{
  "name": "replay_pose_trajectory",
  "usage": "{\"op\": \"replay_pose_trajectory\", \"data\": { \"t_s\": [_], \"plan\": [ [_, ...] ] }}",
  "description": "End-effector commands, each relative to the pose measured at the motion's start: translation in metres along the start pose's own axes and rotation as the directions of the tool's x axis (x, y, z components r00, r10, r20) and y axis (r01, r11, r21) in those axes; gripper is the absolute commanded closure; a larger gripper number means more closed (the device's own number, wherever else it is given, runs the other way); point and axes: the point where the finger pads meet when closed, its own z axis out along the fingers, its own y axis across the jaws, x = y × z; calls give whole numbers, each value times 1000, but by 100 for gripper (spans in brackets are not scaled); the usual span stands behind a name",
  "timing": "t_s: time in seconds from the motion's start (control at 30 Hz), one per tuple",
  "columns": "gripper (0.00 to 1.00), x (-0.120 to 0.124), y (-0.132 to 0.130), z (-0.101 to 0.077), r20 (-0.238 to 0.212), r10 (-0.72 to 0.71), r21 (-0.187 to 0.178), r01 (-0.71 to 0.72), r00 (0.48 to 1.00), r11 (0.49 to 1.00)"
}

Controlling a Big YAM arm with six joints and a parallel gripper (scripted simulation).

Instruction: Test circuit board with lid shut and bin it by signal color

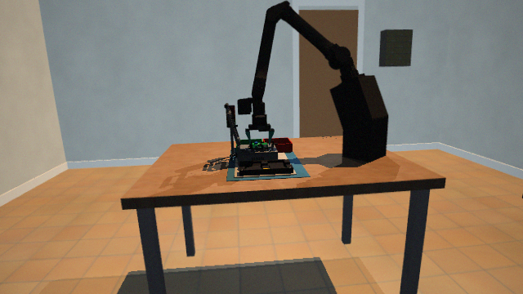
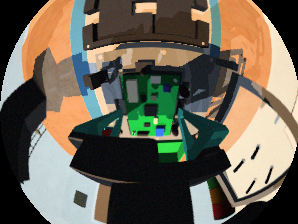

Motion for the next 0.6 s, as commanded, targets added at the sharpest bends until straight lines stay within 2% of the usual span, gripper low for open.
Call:
{"op": "replay_pose_trajectory", "data": {
  "t_s": [0.0, 0.43, 0.57],
  "plan": [
    [8, 6, -7, 3, 1, 9, 8, -9, 1000, 1000],
    [8, 6, -7, 3, 1, 9, 8, -9, 1000, 1000],
    [8, 10, -10, -13, 1, 17, 18, -17, 1000, 1000]
  ]
}}
